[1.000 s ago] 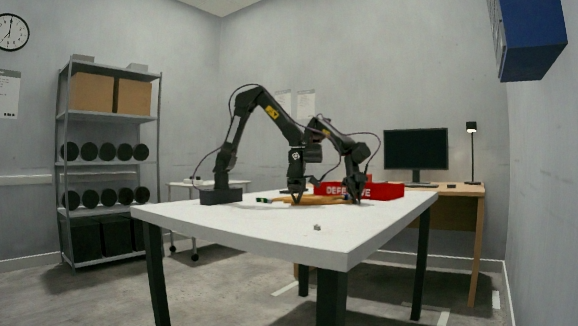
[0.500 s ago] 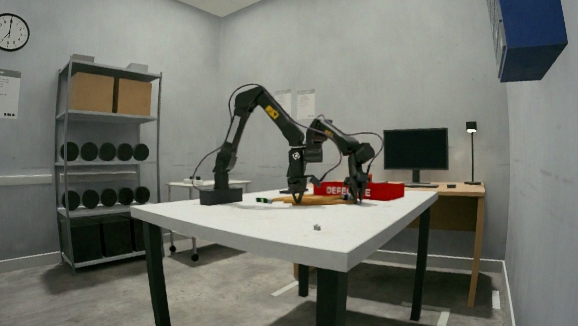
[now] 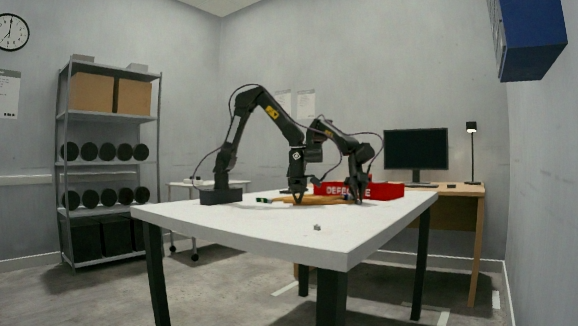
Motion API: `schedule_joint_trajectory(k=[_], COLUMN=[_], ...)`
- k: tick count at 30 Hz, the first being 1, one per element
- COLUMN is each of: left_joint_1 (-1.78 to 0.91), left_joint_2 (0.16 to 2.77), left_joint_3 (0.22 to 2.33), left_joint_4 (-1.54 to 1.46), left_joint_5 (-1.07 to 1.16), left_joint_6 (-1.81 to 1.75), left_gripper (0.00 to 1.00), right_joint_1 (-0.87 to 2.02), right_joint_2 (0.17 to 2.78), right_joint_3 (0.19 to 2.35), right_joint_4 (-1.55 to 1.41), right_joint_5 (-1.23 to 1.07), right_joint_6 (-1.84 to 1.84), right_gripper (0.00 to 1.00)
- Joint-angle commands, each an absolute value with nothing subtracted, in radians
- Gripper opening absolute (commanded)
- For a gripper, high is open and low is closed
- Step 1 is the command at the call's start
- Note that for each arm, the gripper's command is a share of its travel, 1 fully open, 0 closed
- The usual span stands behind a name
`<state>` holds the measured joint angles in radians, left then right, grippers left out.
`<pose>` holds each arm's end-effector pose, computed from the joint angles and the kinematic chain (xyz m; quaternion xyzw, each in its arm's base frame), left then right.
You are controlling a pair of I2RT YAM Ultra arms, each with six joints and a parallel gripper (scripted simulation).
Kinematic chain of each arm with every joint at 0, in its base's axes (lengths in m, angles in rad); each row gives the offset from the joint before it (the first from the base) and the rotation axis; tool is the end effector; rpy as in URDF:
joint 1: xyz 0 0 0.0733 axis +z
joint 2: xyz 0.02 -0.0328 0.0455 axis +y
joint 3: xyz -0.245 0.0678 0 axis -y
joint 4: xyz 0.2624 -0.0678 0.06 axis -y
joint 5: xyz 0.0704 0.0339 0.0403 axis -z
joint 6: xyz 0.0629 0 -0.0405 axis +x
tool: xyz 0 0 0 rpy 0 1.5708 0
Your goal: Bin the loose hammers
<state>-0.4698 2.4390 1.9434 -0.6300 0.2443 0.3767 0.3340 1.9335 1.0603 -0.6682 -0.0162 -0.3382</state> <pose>0.4597 -0.2492 0.0864 0.4221 0.8716 -0.1289 0.2134 0.3065 0.1086 0.0521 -0.3299 0.9439 0.0081 0.0147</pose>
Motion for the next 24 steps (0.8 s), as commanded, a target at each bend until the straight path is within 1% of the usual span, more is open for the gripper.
schedule_joint_trajectory(k=[1, 2, 3, 4, 16, 21, 22, 24], left_joint_1=[-0.469, -0.469, -0.468, -0.460, -0.445, -0.435, -0.431, -0.425], left_joint_2=[2.430, 2.430, 2.419, 2.414, 2.355, 2.306, 2.290, 2.262], left_joint_3=[1.947, 1.947, 1.933, 1.927, 1.880, 1.860, 1.855, 1.846], left_joint_4=[-0.629, -0.629, -0.630, -0.645, -0.671, -0.703, -0.714, -0.735], left_joint_5=[0.259, 0.259, 0.259, 0.260, 0.269, 0.273, 0.275, 0.277], left_joint_6=[0.381, 0.381, 0.381, 0.389, 0.397, 0.408, 0.411, 0.417], left_gripper=[0.20, 0.25, 0.36, 0.37, 0.37, 0.94, 1.00, 1.00], right_joint_1=[0.335, 0.335, 0.335, 0.335, 0.335, 0.335, 0.335, 0.335], right_joint_2=[1.935, 1.935, 1.935, 1.935, 1.935, 1.935, 1.935, 1.935], right_joint_3=[1.060, 1.060, 1.060, 1.060, 1.060, 1.060, 1.060, 1.060], right_joint_4=[-0.685, -0.685, -0.685, -0.685, -0.685, -0.685, -0.685, -0.685], right_joint_5=[0.000, 0.000, 0.000, 0.000, 0.000, 0.000, 0.000, 0.000], right_joint_6=[-0.340, -0.340, -0.340, -0.340, -0.340, -0.340, -0.340, -0.340], right_gripper=[0.17, 0.17, 0.17, 0.17, 0.17, 0.17, 0.17, 0.17])
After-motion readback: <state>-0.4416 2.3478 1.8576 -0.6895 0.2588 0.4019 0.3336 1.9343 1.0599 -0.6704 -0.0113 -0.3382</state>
